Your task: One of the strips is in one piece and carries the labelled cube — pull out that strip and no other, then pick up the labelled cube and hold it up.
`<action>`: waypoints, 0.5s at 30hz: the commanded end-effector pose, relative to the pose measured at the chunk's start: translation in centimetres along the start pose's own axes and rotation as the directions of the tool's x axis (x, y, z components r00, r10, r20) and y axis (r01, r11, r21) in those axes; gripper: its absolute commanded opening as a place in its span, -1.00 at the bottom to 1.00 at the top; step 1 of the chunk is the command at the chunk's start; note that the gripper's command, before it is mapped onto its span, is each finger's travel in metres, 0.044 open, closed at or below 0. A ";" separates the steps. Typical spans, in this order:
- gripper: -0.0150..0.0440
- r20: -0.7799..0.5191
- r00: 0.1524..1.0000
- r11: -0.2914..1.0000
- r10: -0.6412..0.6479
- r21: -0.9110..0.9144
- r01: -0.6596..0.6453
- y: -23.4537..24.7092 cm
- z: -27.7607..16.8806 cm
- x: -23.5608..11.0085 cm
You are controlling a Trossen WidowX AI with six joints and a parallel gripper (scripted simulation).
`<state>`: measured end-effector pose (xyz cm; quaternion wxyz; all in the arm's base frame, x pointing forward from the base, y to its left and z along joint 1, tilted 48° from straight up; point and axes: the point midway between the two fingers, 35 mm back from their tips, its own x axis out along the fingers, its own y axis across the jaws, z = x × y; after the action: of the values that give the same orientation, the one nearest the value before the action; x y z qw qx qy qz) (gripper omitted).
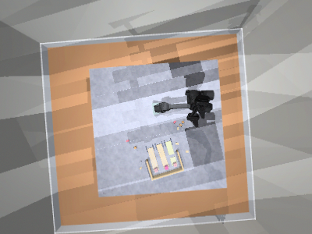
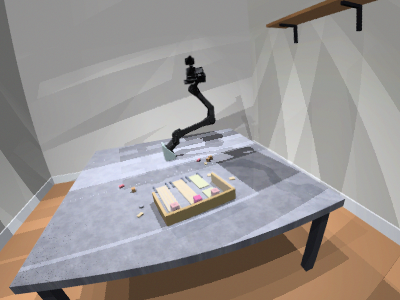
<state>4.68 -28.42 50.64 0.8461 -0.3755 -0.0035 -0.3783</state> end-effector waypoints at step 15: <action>0.86 0.007 0.904 0.667 0.428 0.672 -0.321 16.8 -11.6 6.8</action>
<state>14.76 -33.30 36.53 0.9705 -0.0739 -0.0063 -0.2292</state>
